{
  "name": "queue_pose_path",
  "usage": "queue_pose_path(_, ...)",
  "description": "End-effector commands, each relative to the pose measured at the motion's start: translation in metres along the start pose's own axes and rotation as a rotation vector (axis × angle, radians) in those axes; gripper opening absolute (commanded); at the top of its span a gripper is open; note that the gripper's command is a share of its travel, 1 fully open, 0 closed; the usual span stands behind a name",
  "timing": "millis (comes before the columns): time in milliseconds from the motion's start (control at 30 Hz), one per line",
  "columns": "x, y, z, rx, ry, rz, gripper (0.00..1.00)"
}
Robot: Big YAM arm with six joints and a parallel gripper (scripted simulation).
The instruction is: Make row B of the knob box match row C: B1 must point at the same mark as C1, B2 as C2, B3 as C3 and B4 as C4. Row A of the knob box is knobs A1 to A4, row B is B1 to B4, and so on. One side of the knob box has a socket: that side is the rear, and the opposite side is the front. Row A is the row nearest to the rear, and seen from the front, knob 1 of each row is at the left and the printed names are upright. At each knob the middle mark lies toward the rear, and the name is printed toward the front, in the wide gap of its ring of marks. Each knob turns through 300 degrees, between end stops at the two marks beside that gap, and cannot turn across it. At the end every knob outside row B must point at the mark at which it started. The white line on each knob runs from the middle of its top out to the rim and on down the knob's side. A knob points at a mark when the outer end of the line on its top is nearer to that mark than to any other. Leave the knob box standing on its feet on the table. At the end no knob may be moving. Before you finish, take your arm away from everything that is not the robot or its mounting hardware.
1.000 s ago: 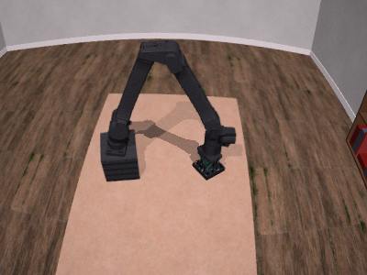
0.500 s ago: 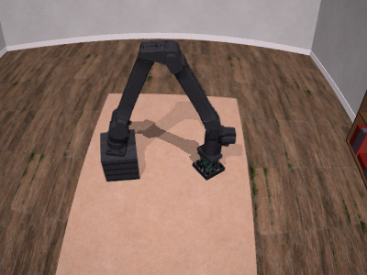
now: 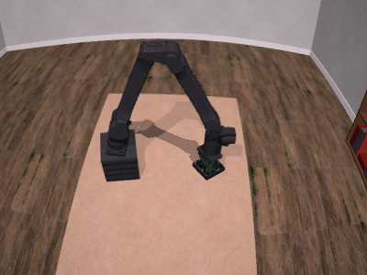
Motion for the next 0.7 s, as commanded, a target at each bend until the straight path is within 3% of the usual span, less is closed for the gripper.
queue_pose_path(0, -0.008, -0.01, 0.001, 0.017, -0.02, 0.0, 0.18)
queue_pose_path(600, -0.007, -0.008, 0.0, 0.007, -0.009, -0.002, 0.18)
queue_pose_path(667, -0.01, -0.012, -0.017, 0.028, -0.03, 0.001, 0.18)
Point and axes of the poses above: the point where the finger pads meet when closed, its own z axis out along the fingers, its own y axis across the jaws, x = y × z, the point moved 7 cm from there along -z, back along the fingers, and after that the axes turned 12 degrees about -z, right-handed, at the moved point
